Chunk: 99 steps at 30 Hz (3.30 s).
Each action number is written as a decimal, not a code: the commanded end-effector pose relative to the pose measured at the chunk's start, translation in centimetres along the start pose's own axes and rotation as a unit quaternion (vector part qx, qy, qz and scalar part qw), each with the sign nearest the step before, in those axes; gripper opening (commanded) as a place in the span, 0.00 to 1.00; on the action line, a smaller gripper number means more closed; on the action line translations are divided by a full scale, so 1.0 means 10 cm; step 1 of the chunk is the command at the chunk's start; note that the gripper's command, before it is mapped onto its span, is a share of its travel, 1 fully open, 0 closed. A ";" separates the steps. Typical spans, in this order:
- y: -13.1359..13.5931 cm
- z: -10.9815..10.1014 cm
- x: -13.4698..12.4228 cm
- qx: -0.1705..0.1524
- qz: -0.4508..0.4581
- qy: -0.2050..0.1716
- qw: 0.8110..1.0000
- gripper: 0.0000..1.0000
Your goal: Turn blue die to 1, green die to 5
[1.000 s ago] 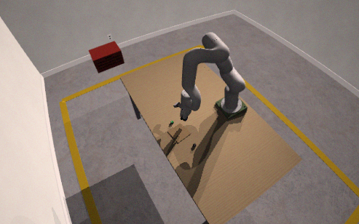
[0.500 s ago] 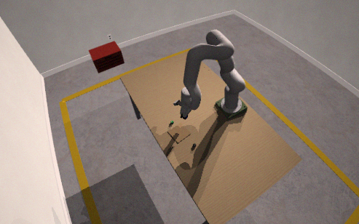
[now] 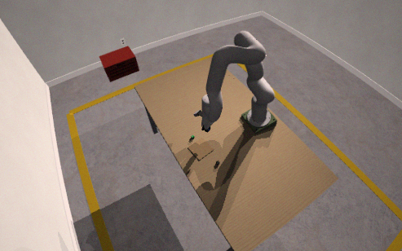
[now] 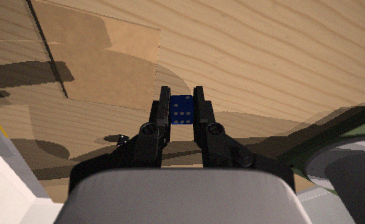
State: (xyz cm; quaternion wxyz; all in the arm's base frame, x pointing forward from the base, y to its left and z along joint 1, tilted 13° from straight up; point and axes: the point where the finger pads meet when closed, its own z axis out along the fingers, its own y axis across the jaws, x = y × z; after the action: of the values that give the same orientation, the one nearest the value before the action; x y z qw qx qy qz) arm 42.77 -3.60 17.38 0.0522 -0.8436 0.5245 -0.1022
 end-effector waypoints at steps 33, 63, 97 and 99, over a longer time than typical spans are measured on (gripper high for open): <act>-0.13 0.01 0.30 0.005 -0.249 -0.007 0.968 0.15; -0.30 0.05 0.83 0.007 -0.640 -0.005 0.768 0.15; -0.41 0.10 1.42 0.009 -0.919 0.000 0.393 0.15; -0.41 0.10 1.44 0.010 -0.926 0.000 0.378 0.15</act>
State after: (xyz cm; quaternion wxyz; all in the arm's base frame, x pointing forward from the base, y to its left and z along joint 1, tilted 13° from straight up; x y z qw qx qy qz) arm 52.43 -14.24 18.77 -0.0824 -0.8322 -0.5429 -0.0771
